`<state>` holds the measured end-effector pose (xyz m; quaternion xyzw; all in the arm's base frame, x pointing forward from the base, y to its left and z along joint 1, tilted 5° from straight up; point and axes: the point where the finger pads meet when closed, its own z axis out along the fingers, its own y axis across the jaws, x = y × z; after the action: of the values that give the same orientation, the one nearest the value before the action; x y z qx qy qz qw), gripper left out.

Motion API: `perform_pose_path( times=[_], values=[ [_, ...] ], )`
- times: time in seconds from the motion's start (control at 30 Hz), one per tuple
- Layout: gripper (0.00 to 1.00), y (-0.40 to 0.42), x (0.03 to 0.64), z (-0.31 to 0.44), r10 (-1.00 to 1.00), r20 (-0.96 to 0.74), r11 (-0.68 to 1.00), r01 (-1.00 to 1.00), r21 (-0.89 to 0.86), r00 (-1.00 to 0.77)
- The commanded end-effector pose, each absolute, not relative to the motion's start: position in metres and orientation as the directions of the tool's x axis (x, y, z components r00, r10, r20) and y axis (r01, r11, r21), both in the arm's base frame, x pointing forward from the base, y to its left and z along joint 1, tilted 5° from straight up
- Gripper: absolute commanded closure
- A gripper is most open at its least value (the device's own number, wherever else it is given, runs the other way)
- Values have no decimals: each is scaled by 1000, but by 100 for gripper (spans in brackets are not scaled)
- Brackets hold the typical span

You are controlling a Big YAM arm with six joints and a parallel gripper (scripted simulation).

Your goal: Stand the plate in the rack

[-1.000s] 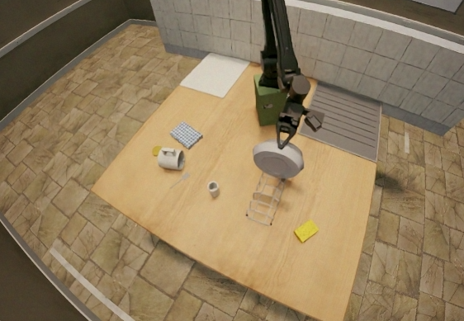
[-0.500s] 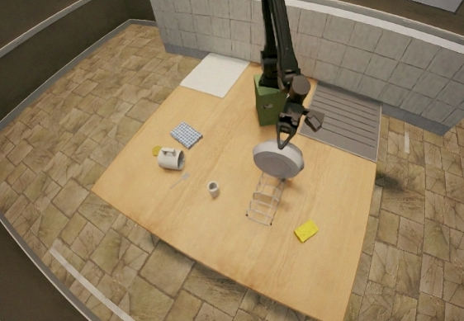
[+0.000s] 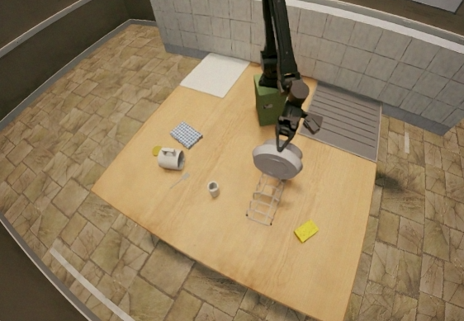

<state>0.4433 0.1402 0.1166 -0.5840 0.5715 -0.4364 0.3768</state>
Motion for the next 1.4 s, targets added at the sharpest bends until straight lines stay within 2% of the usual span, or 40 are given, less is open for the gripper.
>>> perform_pose_path(
  times=[0.0,0.23,0.4,1.37],
  values=[
    [100,140,453,143,-998,34,-20,-266,-964,-47],
    [100,136,447,113,-997,63,-46,-309,-950,-45],
    [100,137,451,126,-998,45,-31,-276,-961,-47],
    [100,134,447,100,-997,71,-54,-312,-949,-43]
  ],
)
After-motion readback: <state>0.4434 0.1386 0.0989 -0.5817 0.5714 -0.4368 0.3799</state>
